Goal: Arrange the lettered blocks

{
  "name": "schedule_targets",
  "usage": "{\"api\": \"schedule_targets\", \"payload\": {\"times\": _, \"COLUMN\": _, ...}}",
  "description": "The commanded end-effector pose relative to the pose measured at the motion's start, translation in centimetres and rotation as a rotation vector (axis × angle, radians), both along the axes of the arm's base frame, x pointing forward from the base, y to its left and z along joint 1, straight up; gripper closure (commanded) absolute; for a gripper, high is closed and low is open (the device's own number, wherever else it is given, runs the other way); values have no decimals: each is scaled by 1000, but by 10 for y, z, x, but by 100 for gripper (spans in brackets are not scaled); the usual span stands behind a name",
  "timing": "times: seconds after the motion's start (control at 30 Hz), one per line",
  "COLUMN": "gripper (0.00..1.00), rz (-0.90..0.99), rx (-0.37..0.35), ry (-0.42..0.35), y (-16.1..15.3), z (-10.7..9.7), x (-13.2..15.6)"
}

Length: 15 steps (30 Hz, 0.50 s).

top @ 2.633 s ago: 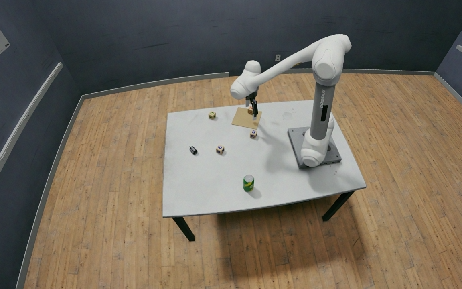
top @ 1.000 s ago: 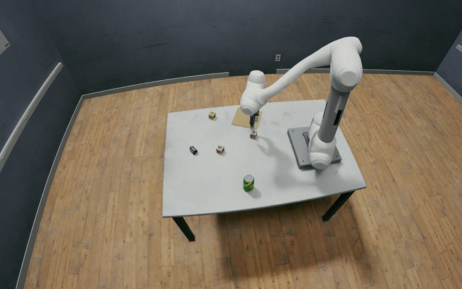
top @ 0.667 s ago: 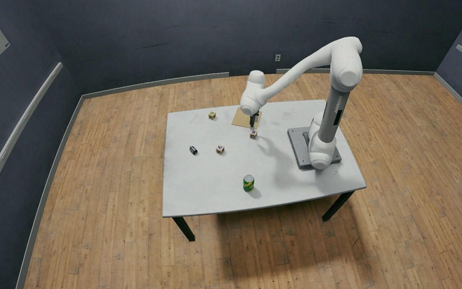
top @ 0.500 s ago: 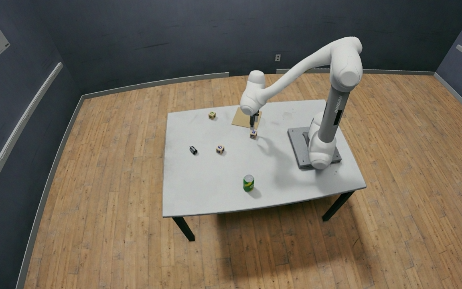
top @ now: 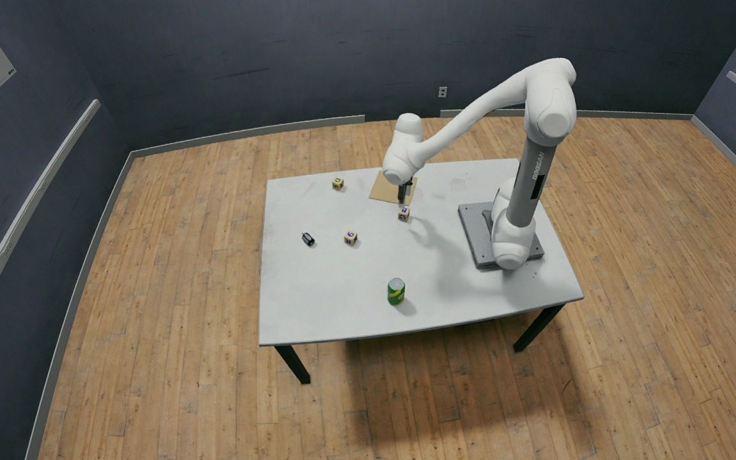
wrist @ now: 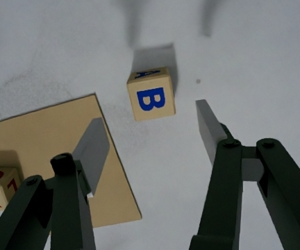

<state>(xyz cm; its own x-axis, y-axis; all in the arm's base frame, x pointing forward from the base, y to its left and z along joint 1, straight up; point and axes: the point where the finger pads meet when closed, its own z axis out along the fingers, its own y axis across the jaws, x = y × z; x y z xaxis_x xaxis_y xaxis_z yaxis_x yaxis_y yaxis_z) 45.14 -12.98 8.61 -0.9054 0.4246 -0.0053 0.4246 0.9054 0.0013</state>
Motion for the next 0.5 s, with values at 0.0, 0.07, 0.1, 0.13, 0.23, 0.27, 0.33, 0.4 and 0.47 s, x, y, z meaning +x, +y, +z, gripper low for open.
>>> {"api": "schedule_targets", "payload": {"times": 0.0, "gripper": 45, "rz": -1, "rx": 1, "ry": 5, "y": 1, "z": -9, "x": -3}}
{"api": "schedule_targets", "payload": {"times": 0.07, "gripper": 45, "rz": -1, "rx": 1, "ry": 5, "y": 1, "z": -10, "x": -3}}
{"api": "schedule_targets", "payload": {"times": 0.1, "gripper": 45, "rz": -1, "rx": 1, "ry": 5, "y": 1, "z": -11, "x": -3}}
{"api": "schedule_targets", "payload": {"times": 0.13, "gripper": 45, "rz": -1, "rx": 1, "ry": 5, "y": 1, "z": -13, "x": -3}}
{"api": "schedule_targets", "payload": {"times": 0.23, "gripper": 45, "rz": -1, "rx": 1, "ry": 5, "y": 1, "z": -18, "x": -3}}
{"api": "schedule_targets", "payload": {"times": 0.27, "gripper": 45, "rz": -1, "rx": 1, "ry": 5, "y": 1, "z": -19, "x": -3}}
{"api": "schedule_targets", "payload": {"times": 0.33, "gripper": 45, "rz": -1, "rx": 1, "ry": 5, "y": 1, "z": -22, "x": -3}}
{"api": "schedule_targets", "payload": {"times": 0.4, "gripper": 45, "rz": -1, "rx": 1, "ry": 5, "y": 1, "z": -26, "x": -3}}
{"api": "schedule_targets", "payload": {"times": 0.47, "gripper": 45, "rz": -1, "rx": 1, "ry": 5, "y": 2, "z": -29, "x": -3}}
